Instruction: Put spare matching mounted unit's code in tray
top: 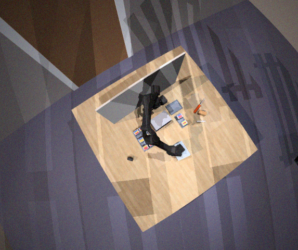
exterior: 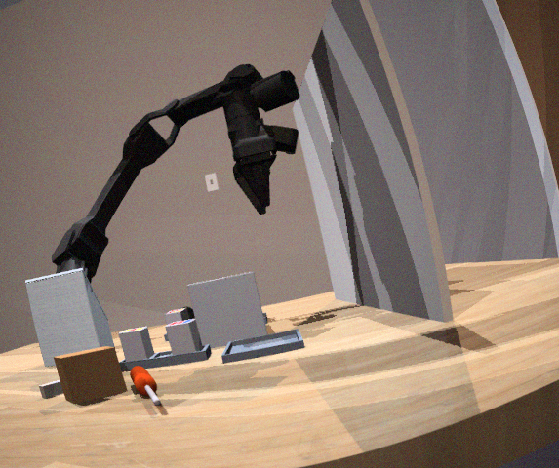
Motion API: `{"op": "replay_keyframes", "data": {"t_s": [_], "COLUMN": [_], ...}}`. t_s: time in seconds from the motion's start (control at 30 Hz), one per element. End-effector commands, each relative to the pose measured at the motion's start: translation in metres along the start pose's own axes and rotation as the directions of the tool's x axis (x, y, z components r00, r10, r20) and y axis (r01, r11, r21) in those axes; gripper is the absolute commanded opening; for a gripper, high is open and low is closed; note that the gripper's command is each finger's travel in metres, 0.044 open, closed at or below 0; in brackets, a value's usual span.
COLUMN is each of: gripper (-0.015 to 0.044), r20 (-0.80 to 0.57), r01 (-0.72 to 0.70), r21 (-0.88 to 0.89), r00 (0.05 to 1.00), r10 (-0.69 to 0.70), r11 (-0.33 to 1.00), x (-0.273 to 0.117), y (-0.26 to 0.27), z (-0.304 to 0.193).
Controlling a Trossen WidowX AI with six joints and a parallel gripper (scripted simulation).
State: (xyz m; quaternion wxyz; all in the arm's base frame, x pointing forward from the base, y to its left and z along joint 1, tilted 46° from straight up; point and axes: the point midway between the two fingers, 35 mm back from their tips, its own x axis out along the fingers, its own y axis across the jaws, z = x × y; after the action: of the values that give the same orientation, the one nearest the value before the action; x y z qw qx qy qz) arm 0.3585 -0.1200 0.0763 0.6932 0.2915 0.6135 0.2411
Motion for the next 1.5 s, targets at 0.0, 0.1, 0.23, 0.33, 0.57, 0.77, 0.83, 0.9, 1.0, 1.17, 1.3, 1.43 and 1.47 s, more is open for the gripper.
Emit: {"op": "replay_keyframes", "data": {"t_s": [0.0,0.1,0.23,0.33,0.57,0.77,0.83,0.9,1.0,1.17,1.3,1.43,1.47], "gripper": [0.0440,0.0440,0.0440,0.0440,0.0440,0.0440,0.0440,0.0440,0.0440,0.0440,0.0440,0.0440,0.0440], "r20": [-0.019,-0.019,-0.019,-0.019,-0.019,-0.021,-0.021,-0.020,-0.020,-0.021,-0.023,-0.023,-0.023], "r01": [-0.014,-0.014,-0.014,-0.014,-0.014,-0.006,-0.006,-0.009,-0.015,-0.024,-0.025,-0.025,-0.025], "r21": [0.010,0.010,0.010,0.010,0.010,-0.354,-0.505,-0.641,-0.813,-0.980,-0.997,-0.997,-0.997], "r00": [1.000,1.000,1.000,1.000,1.000,1.000,1.000,1.000,1.000,1.000,0.999,0.999,0.999], "r10": [0.014,0.015,0.015,0.015,0.015,-0.002,-0.005,-0.006,-0.002,0.016,0.024,0.024,0.024], "r11": [1.000,1.000,1.000,1.000,1.000,0.935,0.863,0.767,0.583,0.198,0.076,0.076,0.076], "x": [0.041,0.049,0.049,0.049,0.049,0.045,0.044,0.044,0.044,0.045,0.045,0.045,0.045], "y": [0.002,0.003,0.003,0.003,0.003,0.075,0.105,0.133,0.172,0.225,0.237,0.237,0.237], "z": [-0.003,-0.004,-0.004,-0.004,-0.004,-0.016,-0.026,-0.039,-0.063,-0.112,-0.129,-0.129,-0.129]}}
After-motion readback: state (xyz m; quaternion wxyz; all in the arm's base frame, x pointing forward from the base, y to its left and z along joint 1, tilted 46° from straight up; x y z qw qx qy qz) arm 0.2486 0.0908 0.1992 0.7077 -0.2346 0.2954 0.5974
